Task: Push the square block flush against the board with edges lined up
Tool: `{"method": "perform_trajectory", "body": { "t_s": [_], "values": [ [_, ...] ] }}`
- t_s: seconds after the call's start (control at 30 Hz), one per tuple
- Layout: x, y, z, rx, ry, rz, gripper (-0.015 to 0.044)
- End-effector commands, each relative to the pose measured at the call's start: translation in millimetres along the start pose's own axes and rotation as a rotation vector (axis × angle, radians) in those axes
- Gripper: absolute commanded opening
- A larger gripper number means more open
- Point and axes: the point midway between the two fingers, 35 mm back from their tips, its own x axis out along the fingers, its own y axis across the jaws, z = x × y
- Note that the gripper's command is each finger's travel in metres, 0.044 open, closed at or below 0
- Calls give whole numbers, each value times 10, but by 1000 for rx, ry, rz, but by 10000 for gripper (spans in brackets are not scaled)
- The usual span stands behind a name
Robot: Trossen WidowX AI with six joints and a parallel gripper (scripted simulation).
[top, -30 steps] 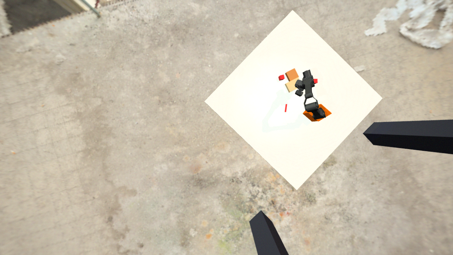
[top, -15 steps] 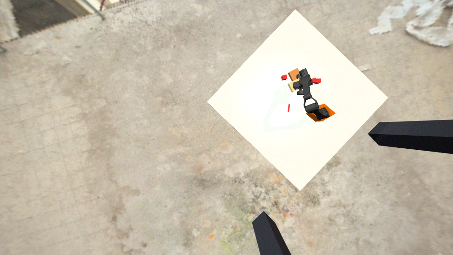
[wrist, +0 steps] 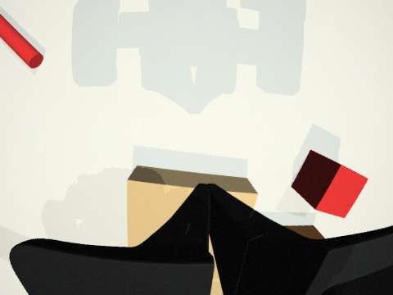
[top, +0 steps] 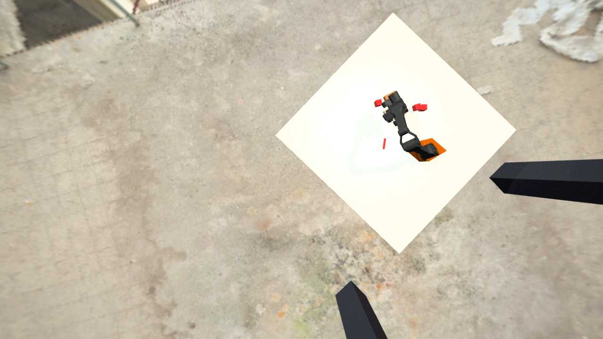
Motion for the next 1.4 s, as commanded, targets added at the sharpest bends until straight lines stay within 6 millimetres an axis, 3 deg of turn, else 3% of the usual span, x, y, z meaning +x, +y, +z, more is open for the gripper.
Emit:
{"method": "perform_trajectory", "body": {
  "t_s": [0.0,0.17,0.27,0.33,1.13,1.37],
  "values": [
    [6,-47,104,-105,-6,2,0],
    [38,-52,109,-111,-6,2,0],
    [437,-57,110,-110,-7,2,0],
    [557,-48,111,-110,-9,3,0],
    [557,-83,-150,-110,-7,2,0],
    [556,-82,-81,-110,-7,2,0]
  ]
}}
